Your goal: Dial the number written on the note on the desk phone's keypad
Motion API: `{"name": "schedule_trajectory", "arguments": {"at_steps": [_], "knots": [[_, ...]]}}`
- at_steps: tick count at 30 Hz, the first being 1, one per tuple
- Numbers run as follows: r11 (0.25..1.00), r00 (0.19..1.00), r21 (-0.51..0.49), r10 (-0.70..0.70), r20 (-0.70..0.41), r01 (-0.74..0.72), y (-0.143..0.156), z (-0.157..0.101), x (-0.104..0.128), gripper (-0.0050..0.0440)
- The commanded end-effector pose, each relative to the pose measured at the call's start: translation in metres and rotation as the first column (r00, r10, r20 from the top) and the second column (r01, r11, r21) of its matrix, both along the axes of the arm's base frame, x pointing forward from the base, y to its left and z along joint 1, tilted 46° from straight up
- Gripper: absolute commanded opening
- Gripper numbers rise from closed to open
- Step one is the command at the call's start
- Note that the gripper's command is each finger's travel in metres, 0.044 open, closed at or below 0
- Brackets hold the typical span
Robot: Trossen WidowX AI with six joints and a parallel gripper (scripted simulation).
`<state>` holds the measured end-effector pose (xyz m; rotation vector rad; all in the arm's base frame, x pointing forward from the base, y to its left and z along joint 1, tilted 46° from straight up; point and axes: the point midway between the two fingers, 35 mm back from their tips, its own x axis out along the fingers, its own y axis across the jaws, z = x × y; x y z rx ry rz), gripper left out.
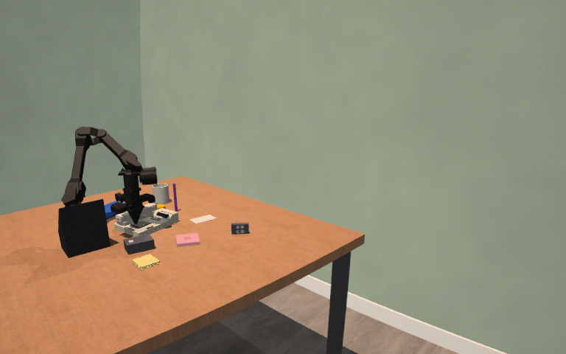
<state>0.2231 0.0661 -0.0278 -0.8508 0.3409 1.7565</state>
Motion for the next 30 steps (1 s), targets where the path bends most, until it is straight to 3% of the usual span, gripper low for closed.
{"name": "schedule_trajectory", "arguments": {"at_steps": [1, 9, 13, 30], "knots": [[1.0, 1.0, -0.004, 0.002, 0.013, -0.002, -0.014, 0.013, 0.005, -0.005], [1.0, 1.0, -0.003, 0.0, 0.012, 0.0, -0.015, 0.015, 0.006, -0.005], [1.0, 1.0, -0.004, 0.001, 0.013, -0.001, -0.005, 0.021, 0.032, -0.005], [1.0, 1.0, -0.004, 0.002, 0.013, -0.002, 0.009, 0.007, 0.031, -0.005]]}}
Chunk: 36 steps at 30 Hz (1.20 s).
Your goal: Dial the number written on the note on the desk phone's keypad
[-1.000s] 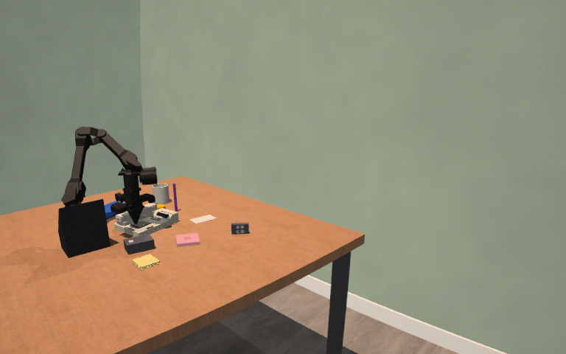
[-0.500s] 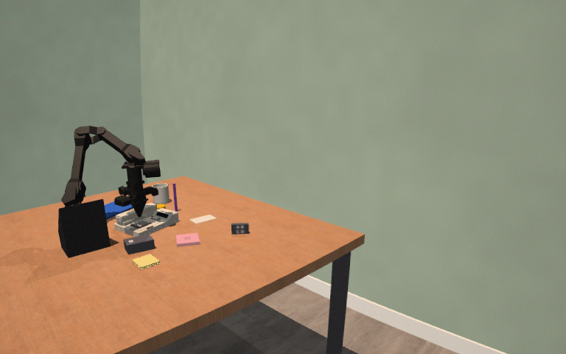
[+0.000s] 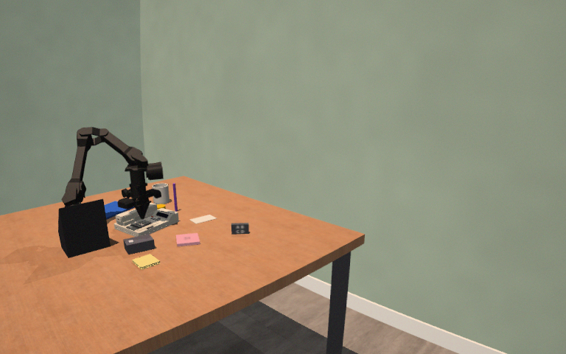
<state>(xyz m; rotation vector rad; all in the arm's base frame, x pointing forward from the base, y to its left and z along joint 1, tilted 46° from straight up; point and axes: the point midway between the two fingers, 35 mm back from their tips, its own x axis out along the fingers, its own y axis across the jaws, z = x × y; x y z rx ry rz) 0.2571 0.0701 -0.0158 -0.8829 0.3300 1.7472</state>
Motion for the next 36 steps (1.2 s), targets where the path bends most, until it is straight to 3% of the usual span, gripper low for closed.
{"name": "schedule_trajectory", "arguments": {"at_steps": [1, 36], "knots": [[1.0, 1.0, 0.006, -0.003, -0.014, 0.003, 0.005, -0.0046, -0.003, -0.005], [1.0, 1.0, 0.006, -0.003, -0.014, 0.003, 0.0111, -0.0105, -0.0043, -0.005]]}}
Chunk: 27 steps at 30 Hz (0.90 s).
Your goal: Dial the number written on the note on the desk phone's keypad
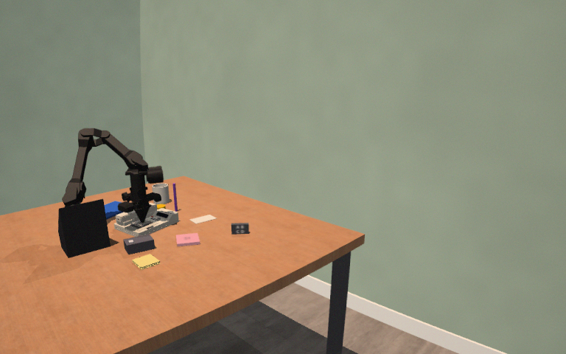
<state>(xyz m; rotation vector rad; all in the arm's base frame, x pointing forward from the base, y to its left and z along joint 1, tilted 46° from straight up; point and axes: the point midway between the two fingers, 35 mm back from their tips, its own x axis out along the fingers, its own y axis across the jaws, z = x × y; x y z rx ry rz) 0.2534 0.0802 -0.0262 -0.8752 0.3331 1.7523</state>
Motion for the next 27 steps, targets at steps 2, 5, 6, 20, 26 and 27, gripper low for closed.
{"name": "schedule_trajectory", "arguments": {"at_steps": [2, 5, 6, 20, 26, 27], "knots": [[1.0, 1.0, 0.004, -0.004, -0.006, 0.004, 0.001, 0.0, -0.001, -0.005], [1.0, 1.0, 0.004, -0.004, -0.006, 0.004, 0.001, -0.001, -0.001, -0.005], [1.0, 1.0, 0.004, -0.004, -0.006, 0.004, 0.002, -0.001, -0.001, -0.005], [1.0, 1.0, 0.004, -0.004, -0.006, 0.004, 0.002, -0.001, -0.001, -0.005], [1.0, 1.0, 0.004, -0.004, -0.006, 0.004, -0.008, 0.008, 0.001, -0.005], [1.0, 1.0, 0.004, -0.004, -0.006, 0.004, -0.013, 0.013, 0.002, -0.005]]}}
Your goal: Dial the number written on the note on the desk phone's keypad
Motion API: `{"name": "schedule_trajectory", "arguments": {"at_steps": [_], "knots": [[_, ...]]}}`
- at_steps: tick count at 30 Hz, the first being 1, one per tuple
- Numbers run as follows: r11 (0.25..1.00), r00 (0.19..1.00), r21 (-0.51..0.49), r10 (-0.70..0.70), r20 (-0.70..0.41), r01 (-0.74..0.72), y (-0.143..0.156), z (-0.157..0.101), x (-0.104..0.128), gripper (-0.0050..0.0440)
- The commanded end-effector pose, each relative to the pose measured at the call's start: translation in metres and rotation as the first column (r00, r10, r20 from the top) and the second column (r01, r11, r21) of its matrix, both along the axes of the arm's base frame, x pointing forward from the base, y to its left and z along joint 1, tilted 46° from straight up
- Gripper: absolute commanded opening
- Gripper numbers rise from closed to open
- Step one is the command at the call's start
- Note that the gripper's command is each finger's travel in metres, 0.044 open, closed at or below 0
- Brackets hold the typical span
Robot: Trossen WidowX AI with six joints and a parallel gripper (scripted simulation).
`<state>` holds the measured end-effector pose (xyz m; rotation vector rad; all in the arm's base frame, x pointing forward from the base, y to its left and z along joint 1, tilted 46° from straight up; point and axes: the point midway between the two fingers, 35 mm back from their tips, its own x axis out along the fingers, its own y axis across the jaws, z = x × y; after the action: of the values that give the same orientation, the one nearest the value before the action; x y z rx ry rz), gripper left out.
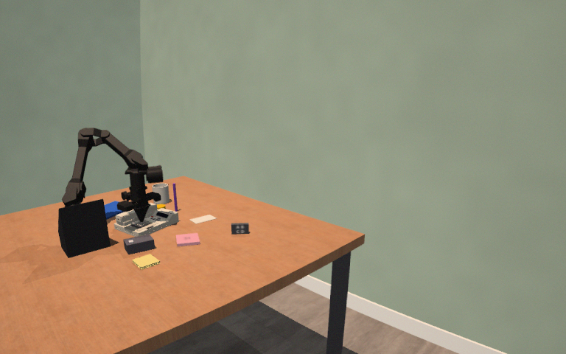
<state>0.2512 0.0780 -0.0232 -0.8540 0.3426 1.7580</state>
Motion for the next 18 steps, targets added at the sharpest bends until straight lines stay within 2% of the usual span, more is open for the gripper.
{"name": "schedule_trajectory", "arguments": {"at_steps": [1, 11, 18], "knots": [[1.0, 1.0, -0.001, 0.0, 0.013, 0.0, -0.0151, 0.0147, 0.0051, -0.005], [1.0, 1.0, 0.002, -0.003, 0.009, 0.003, -0.0182, 0.0173, 0.0062, -0.005], [1.0, 1.0, -0.001, 0.0, 0.013, 0.0, -0.0095, 0.0093, 0.004, -0.005]]}}
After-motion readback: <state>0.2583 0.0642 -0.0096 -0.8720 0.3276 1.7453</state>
